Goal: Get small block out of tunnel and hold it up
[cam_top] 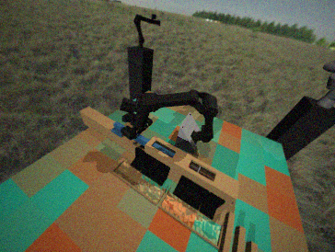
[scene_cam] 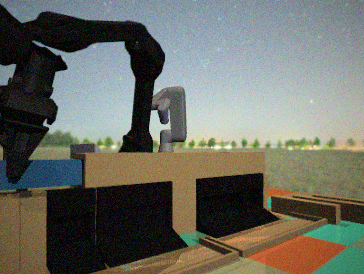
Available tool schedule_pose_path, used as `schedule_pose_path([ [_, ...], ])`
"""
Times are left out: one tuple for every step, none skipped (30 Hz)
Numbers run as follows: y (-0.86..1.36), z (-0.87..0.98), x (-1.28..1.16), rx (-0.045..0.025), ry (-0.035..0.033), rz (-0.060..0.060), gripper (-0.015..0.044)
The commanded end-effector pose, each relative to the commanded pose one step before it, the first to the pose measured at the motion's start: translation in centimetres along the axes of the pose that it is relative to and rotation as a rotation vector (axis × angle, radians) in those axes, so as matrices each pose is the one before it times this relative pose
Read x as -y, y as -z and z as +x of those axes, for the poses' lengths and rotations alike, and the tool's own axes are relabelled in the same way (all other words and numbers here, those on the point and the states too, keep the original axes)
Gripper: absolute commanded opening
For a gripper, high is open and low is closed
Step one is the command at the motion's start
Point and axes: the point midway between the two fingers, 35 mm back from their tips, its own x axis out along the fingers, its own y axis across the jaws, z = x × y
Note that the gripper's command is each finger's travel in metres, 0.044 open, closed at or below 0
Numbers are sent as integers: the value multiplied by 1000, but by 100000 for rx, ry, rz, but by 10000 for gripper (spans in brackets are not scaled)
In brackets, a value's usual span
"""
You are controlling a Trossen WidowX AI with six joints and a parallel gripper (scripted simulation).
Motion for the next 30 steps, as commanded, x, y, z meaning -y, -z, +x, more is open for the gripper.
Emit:
schedule_pose_path([
  [23,-54,-1,-78,24,-1,177],
  [0,0,0,0,0,0,151],
  [0,0,0,0,0,0,125],
  [0,0,0,0,0,0,99],
  [0,0,0,0,0,0,72],
  [0,0,0,0,0,0,46],
  [0,0,0,0,0,0,40],
  [0,0,0,0,0,0,33],
  [0,0,0,0,0,0,26],
  [50,-6,-5,-8,2,7,0],
  [99,-12,-10,-17,4,15,0],
  [151,-18,-15,-26,6,22,0],
  [193,-23,-18,-34,8,28,0],
  [236,-27,-20,-41,9,35,0],
  [278,-30,-20,-49,11,41,0],
  [306,-31,-19,-55,13,45,0],
  [316,-31,-16,-58,13,46,0],
  [318,-29,-13,-59,14,46,0],
  [319,-27,-9,-60,14,46,0],
  [319,-25,-5,-61,15,46,0],
  [320,-24,-2,-62,15,46,0],
  [321,-22,2,-62,15,46,0],
  [321,-20,6,-63,16,46,0],
  [321,-18,9,-64,16,46,0],
  [322,-16,13,-65,17,46,0],
  [322,-14,17,-66,17,46,0],
  [322,-13,21,-67,17,46,0],
  [323,-11,24,-68,18,46,0],
  [323,-9,28,-69,18,46,0],
  [323,-7,32,-70,19,46,0],
])
